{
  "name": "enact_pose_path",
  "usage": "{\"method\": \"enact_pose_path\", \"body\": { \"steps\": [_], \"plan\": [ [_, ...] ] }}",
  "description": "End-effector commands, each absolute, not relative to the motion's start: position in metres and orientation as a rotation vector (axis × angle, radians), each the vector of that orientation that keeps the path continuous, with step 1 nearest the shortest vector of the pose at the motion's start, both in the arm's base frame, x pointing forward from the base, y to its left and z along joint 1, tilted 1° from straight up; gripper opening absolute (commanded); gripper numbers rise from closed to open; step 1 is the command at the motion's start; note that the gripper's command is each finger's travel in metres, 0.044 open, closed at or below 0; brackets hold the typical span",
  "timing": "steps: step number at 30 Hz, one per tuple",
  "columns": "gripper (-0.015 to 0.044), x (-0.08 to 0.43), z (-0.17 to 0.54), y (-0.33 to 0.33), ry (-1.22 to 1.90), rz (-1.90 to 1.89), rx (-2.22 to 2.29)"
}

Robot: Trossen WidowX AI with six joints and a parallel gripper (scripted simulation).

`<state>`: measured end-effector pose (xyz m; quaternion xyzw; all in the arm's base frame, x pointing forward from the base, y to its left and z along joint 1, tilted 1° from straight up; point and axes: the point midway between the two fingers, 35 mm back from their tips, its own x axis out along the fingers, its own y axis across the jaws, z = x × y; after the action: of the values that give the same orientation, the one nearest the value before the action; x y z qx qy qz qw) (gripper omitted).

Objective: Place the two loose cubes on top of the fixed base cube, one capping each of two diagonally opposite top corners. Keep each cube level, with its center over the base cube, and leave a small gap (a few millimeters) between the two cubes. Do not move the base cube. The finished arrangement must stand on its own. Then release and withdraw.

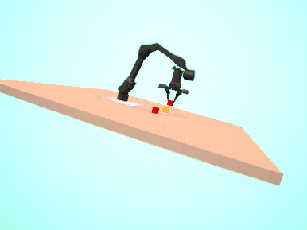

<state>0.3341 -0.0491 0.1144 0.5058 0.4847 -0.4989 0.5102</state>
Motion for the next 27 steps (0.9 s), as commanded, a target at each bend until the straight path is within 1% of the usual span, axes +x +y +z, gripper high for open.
{"method": "enact_pose_path", "body": {
  "steps": [1,21,27],
  "plan": [
    [0.0105,0.333,0.125,-0.049,1.162,-1.203,1.225],
    [0.0105,0.327,0.162,-0.048,1.16,-1.227,1.227],
    [0.0105,0.328,0.159,-0.036,1.26,-1.066,1.062]
  ]
}}
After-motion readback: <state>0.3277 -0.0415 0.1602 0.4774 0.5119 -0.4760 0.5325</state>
